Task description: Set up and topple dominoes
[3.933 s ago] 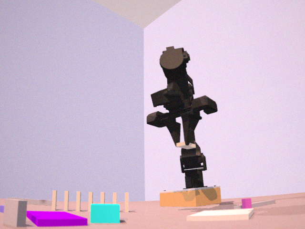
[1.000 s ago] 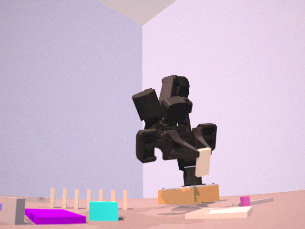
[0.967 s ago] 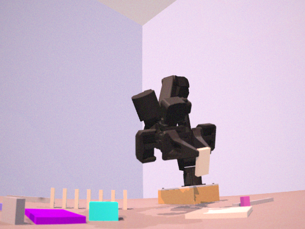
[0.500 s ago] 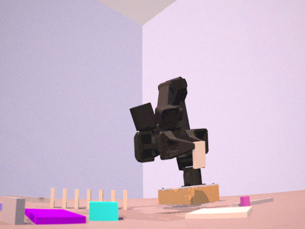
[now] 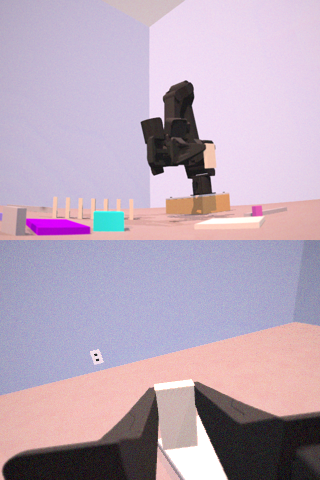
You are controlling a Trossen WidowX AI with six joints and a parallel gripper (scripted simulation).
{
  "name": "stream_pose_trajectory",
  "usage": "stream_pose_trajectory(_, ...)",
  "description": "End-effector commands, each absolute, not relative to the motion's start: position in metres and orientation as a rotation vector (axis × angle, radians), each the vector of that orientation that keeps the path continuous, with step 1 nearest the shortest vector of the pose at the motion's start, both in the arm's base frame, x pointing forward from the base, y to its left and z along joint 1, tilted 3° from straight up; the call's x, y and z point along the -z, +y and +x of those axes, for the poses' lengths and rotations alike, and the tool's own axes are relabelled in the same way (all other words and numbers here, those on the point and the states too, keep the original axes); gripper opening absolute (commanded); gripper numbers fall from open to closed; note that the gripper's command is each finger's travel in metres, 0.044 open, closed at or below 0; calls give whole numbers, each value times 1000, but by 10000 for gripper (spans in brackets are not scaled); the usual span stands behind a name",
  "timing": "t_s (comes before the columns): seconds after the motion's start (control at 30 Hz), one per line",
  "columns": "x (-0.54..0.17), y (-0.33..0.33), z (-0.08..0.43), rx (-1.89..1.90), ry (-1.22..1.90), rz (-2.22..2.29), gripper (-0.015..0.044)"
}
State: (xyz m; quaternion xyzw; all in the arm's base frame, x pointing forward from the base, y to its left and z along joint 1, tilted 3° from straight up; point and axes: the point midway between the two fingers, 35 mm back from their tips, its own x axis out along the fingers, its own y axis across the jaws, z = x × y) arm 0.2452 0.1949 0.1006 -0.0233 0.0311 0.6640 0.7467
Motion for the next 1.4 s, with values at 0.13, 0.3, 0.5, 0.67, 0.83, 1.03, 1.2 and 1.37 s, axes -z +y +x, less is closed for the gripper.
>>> stream_pose_trajectory(0.13, -106, 180, 215, -1516, -19, -61, 107)
stream_pose_trajectory(0.3, -106, 179, 215, -1517, -21, -62, 107)
stream_pose_trajectory(0.5, -106, 179, 215, -1517, -21, -62, 107)
stream_pose_trajectory(0.67, -106, 179, 215, -1517, -21, -62, 107)
stream_pose_trajectory(0.83, -103, 180, 216, -1519, -21, -65, 107)
stream_pose_trajectory(1.03, -88, 180, 220, -1524, -19, -76, 107)
stream_pose_trajectory(1.2, -76, 181, 222, -1528, -19, -86, 107)
stream_pose_trajectory(1.37, -63, 181, 224, -1532, -19, -96, 107)
